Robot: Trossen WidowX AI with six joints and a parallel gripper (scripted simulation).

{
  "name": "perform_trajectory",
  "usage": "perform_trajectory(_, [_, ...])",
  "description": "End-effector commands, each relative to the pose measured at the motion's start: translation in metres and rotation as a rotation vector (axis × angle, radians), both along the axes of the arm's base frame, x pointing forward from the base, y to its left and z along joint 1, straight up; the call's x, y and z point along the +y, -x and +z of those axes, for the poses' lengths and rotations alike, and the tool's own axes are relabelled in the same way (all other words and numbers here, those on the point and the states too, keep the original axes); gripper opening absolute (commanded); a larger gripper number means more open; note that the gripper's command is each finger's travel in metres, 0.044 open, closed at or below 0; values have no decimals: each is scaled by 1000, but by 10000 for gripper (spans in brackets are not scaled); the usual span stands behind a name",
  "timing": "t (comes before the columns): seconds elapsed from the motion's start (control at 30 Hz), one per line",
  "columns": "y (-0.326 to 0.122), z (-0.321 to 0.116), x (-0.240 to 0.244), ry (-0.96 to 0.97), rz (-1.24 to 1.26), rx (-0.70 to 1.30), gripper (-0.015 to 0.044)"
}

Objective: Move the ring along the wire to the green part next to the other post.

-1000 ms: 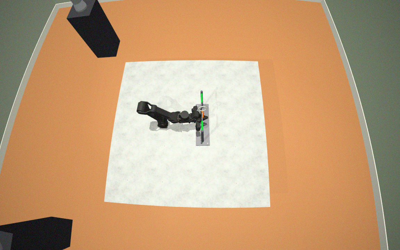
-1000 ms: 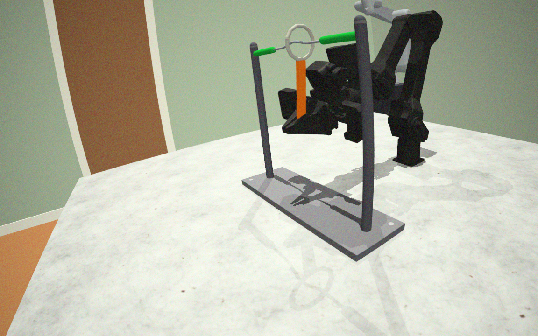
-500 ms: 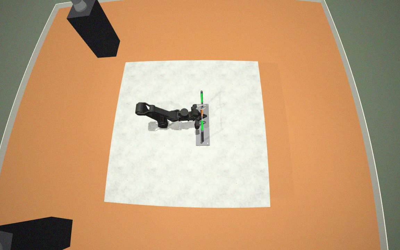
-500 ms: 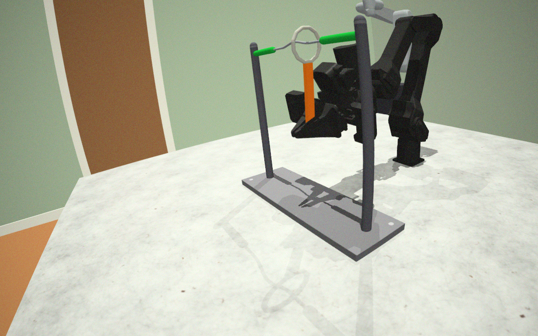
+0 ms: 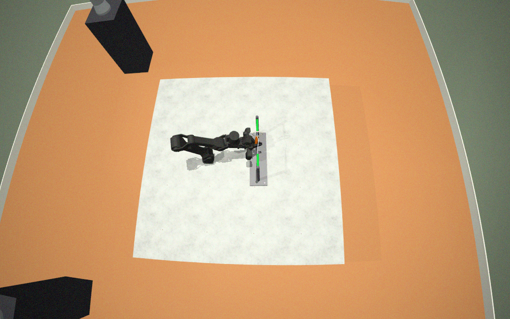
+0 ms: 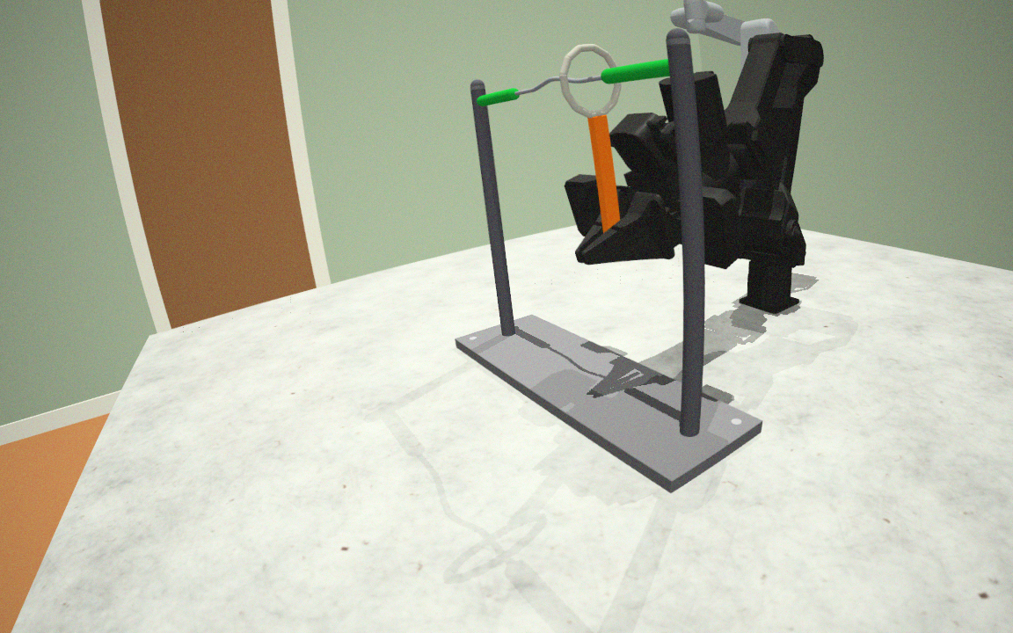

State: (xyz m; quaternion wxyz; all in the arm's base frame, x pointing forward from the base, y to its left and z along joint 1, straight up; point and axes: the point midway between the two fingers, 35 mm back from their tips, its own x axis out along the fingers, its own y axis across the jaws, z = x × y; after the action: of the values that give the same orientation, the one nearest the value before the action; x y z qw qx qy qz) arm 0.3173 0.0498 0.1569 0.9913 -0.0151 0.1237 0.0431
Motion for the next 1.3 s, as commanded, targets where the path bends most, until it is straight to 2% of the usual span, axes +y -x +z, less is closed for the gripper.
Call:
perform_trajectory(0.0, [0, 1, 6, -19, -16, -2, -150])
perform_trajectory(1.27, [1, -4, 41, -41, -16, -2, -150])
